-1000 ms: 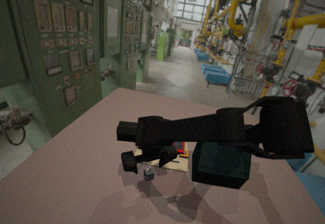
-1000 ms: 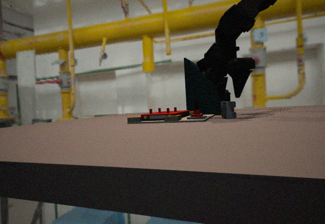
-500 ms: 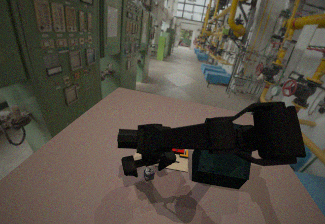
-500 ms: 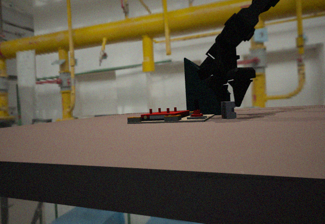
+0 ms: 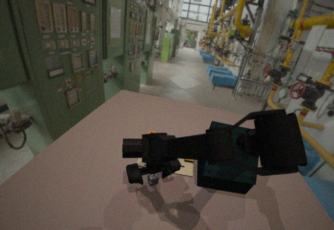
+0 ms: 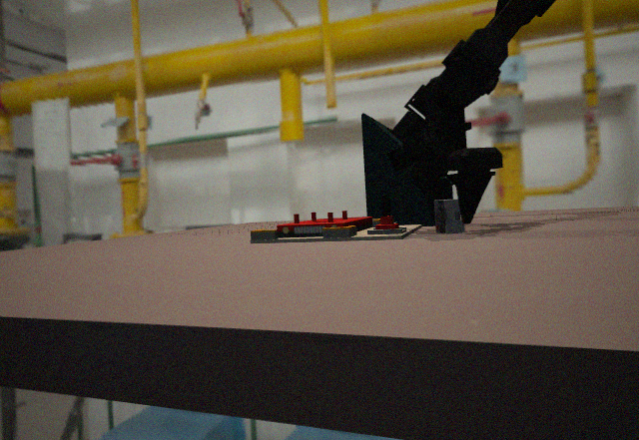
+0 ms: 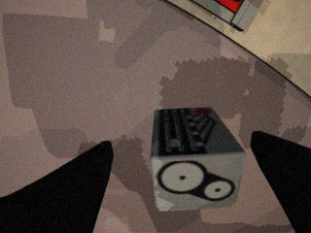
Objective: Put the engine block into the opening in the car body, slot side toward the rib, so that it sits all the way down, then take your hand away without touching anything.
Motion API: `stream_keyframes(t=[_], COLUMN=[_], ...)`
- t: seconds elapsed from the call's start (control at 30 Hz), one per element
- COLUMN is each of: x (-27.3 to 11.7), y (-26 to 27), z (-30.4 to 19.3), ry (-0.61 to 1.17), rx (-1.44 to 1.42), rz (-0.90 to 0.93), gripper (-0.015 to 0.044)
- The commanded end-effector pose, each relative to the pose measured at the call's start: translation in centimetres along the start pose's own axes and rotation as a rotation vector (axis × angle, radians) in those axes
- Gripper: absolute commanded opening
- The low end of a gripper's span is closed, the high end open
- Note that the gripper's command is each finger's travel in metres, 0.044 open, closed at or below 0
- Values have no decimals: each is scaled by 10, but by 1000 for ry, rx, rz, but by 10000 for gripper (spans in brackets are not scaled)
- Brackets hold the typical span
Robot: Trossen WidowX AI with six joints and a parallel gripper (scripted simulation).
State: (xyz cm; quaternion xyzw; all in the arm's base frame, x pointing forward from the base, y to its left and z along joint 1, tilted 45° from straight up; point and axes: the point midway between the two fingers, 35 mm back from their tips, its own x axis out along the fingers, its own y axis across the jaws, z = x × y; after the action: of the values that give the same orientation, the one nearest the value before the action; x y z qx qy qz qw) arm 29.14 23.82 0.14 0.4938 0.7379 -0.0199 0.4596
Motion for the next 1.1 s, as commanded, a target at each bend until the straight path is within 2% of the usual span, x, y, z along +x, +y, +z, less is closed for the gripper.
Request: stream_keyframes(t=[0.0, 0.2, 0.47, 0.6, 1.07], x=[3, 3, 3, 0, -33], y=[-3, -3, -3, -1, 7], z=[1, 1, 1, 4, 18], ry=[-2, -2, -2, -12, -56], rx=[8, 8, 8, 12, 22], rz=[-6, -6, -6, 4, 31], gripper=[309, 151, 98, 0, 0])
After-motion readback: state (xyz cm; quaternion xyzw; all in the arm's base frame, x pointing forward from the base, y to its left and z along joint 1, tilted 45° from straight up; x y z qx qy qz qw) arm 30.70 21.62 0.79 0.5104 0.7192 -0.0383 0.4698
